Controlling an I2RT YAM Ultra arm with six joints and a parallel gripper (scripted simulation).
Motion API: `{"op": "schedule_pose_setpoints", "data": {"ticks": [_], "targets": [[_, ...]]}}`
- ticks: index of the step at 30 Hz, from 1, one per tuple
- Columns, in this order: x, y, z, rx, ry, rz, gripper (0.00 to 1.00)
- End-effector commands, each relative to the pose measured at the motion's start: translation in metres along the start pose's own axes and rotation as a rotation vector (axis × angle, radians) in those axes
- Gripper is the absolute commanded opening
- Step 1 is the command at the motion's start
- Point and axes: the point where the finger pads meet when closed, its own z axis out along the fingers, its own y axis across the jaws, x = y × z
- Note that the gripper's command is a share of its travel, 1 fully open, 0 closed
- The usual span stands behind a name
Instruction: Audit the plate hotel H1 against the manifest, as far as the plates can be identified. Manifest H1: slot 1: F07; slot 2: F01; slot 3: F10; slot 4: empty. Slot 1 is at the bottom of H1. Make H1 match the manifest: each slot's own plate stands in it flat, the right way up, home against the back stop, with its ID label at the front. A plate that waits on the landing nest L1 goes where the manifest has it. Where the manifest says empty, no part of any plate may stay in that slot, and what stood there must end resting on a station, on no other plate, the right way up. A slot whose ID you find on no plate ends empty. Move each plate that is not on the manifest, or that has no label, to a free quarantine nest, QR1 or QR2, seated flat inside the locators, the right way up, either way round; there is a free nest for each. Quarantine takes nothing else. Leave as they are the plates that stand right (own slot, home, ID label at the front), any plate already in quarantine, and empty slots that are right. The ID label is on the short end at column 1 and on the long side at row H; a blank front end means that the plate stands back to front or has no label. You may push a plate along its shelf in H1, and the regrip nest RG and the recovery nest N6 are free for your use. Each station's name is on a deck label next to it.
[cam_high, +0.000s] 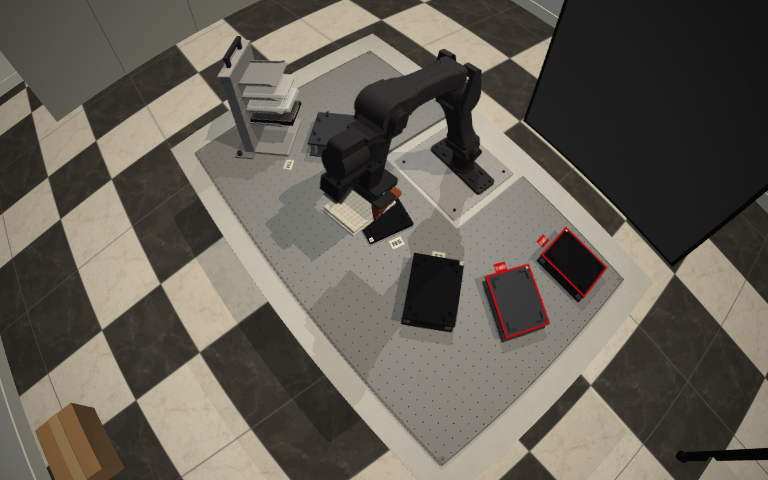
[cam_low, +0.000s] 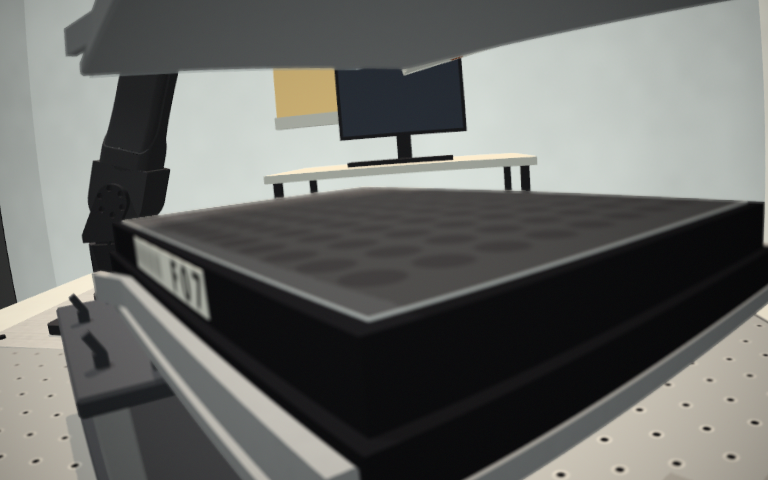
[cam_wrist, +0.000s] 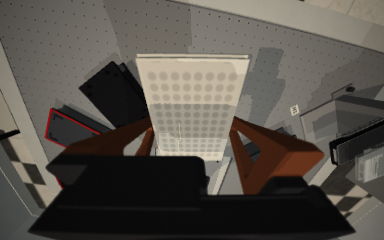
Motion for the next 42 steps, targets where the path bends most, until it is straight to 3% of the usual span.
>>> {"op": "schedule_pose_setpoints", "data": {"ticks": [1,19,42], "targets": [[-0.007,0.0,-0.012,-0.011,0.23,0.026,0.86],[-0.007,0.0,-0.012,-0.011,0.23,0.026,0.86],[0.0,0.07,-0.015,-0.051,0.226,-0.323,0.86]]}}
